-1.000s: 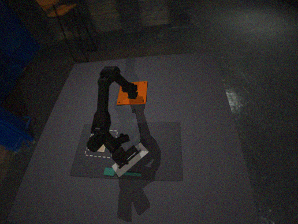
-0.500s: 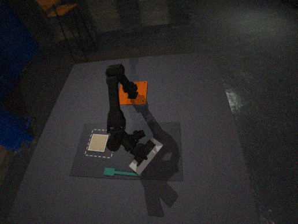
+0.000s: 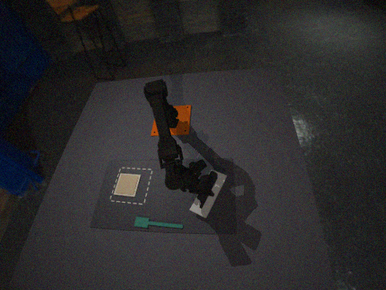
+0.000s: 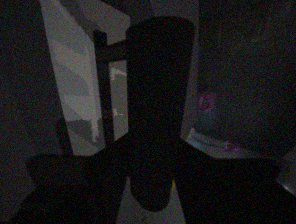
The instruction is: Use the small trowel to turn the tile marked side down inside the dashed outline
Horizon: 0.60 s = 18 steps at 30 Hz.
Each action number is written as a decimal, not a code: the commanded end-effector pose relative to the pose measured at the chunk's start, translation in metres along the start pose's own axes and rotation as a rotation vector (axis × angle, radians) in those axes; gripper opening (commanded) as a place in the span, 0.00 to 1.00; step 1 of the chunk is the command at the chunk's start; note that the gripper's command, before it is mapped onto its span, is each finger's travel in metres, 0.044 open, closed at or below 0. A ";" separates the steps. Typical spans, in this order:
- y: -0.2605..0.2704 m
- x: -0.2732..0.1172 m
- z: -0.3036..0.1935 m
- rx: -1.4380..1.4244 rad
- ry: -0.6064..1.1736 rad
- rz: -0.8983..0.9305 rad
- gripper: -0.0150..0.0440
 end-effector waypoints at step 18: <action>0.002 0.020 0.017 -0.034 -0.025 -0.012 0.25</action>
Point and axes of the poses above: the point midway between the two fingers, 35 mm back from their tips, its own x axis out along the fingers, its own y axis across the jaws, z = x × y, the point moved 2 cm from there along -x, back along the fingers, and after that the axes turned 4 degrees about -x, right-handed, at the moved point
